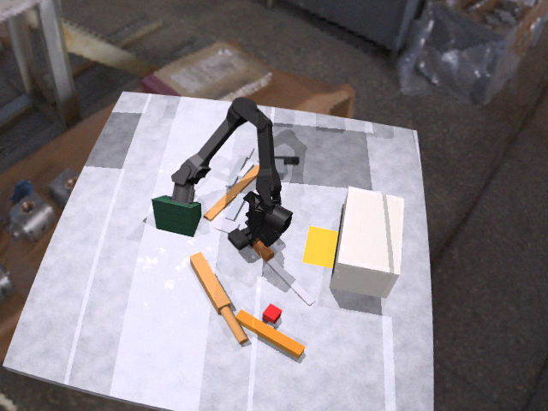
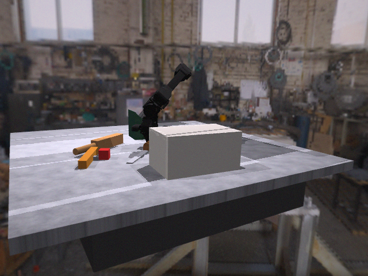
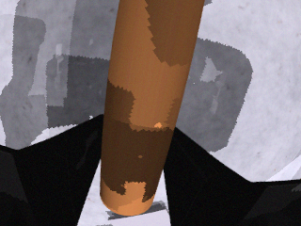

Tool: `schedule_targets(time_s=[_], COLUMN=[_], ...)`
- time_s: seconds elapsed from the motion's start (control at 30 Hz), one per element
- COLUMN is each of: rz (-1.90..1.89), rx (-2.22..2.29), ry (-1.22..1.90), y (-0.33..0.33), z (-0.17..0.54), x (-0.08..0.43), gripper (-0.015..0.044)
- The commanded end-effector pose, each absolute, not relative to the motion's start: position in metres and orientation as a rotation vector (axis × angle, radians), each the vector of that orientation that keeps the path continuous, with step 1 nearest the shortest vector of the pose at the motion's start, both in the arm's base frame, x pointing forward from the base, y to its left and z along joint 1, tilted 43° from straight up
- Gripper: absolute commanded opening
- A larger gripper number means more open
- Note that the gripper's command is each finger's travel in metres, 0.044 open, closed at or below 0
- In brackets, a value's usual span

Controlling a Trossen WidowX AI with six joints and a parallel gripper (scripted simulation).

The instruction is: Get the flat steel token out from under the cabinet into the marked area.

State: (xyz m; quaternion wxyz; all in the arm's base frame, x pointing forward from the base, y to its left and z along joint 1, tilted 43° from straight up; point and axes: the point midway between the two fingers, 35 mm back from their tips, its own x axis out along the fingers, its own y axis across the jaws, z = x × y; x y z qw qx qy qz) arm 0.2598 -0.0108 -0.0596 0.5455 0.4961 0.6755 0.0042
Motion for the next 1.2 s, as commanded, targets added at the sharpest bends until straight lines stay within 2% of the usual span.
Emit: schedule_targets(time_s=[0.0, 1.17], rz=[0.010, 0.011], rx=[1.183, 1.185], ry=[1.594, 1.595], y=[-0.008, 0.022], z=[-0.054, -0.027], x=[0.260, 0.263], gripper=[0.0000, 0.0000])
